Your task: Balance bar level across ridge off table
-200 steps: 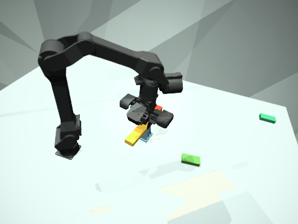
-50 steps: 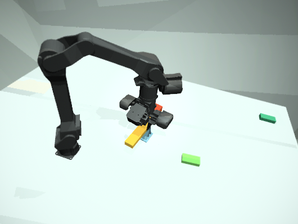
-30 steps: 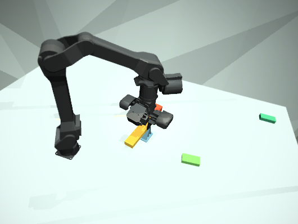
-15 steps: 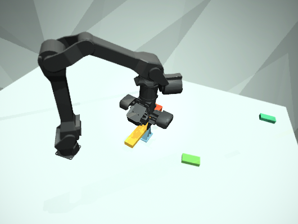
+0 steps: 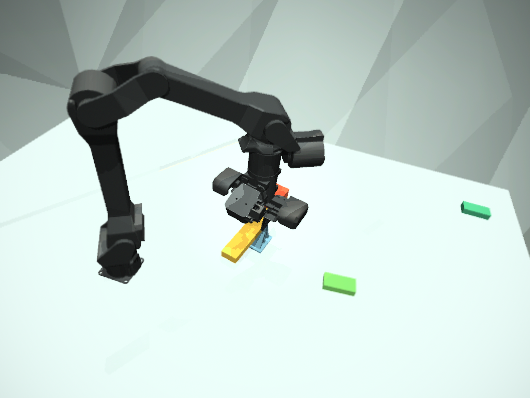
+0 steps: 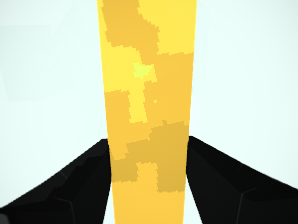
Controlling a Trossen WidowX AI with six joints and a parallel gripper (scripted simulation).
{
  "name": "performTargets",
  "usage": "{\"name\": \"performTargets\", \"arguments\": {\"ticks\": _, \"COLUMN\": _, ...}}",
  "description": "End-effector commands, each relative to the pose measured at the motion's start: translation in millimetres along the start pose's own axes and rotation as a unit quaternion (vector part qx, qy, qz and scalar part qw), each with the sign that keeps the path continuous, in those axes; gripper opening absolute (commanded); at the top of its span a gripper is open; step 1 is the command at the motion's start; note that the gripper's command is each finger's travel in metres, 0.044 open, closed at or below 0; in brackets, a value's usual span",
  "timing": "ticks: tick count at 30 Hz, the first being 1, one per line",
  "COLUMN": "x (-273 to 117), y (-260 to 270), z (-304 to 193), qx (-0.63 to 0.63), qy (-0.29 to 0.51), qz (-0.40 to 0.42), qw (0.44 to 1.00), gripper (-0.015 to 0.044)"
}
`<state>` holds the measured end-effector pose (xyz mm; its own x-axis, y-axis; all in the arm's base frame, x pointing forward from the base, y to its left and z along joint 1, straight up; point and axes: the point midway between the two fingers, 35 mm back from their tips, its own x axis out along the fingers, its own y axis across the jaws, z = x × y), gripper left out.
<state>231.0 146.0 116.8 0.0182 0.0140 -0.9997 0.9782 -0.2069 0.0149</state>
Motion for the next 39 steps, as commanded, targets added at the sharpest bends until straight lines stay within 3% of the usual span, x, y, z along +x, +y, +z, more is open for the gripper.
{"name": "performTargets", "arguments": {"ticks": 1, "x": 0.0, "y": 0.0, "z": 0.0, "qx": 0.0, "qy": 0.0, "qz": 0.0, "qw": 1.0, "gripper": 0.0}}
{"name": "performTargets", "arguments": {"ticks": 9, "x": 0.0, "y": 0.0, "z": 0.0, "qx": 0.0, "qy": 0.0, "qz": 0.0, "qw": 1.0, "gripper": 0.0}}
{"name": "performTargets", "arguments": {"ticks": 16, "x": 0.0, "y": 0.0, "z": 0.0, "qx": 0.0, "qy": 0.0, "qz": 0.0, "qw": 1.0, "gripper": 0.0167}}
{"name": "performTargets", "arguments": {"ticks": 39, "x": 0.0, "y": 0.0, "z": 0.0, "qx": 0.0, "qy": 0.0, "qz": 0.0, "qw": 1.0, "gripper": 0.0169}}
